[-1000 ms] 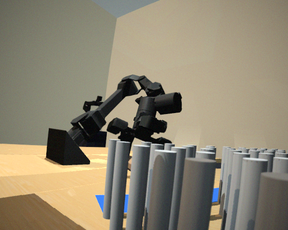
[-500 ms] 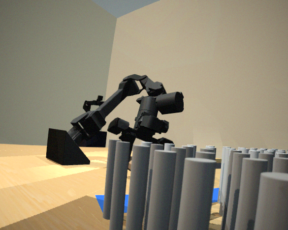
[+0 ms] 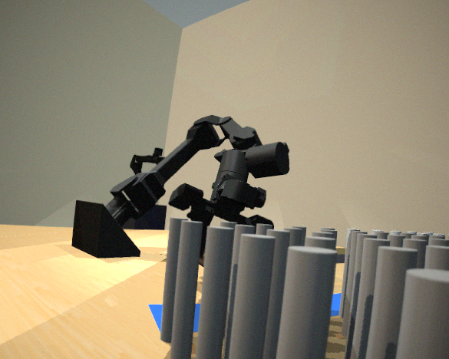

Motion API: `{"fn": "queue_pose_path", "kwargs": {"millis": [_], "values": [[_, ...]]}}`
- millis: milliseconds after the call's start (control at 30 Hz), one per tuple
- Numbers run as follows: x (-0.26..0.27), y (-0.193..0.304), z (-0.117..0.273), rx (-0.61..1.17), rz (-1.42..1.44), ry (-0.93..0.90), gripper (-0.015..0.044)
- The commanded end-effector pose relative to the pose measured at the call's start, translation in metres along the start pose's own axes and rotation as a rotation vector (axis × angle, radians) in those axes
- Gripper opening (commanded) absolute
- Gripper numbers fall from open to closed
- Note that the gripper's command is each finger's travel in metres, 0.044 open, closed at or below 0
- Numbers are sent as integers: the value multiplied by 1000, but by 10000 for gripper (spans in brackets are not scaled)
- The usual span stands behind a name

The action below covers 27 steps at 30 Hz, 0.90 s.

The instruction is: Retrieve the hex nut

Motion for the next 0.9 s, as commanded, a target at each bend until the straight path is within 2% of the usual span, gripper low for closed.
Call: {"fn": "queue_pose_path", "kwargs": {"millis": [0, 867], "values": [[2, -5, 2, -13, 8, -4, 0], [3, -20, -3, -15, 8, -5, 0]]}}
Point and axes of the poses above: the point midway between the two fingers, 35 mm back from their tips, its own z axis back along the fingers, its own x axis across the jaws, y = z × x, the point moved 8 cm from there along z, back along the fingers, and after that the axes turned 4 degrees about -z, right-handed, at the moved point
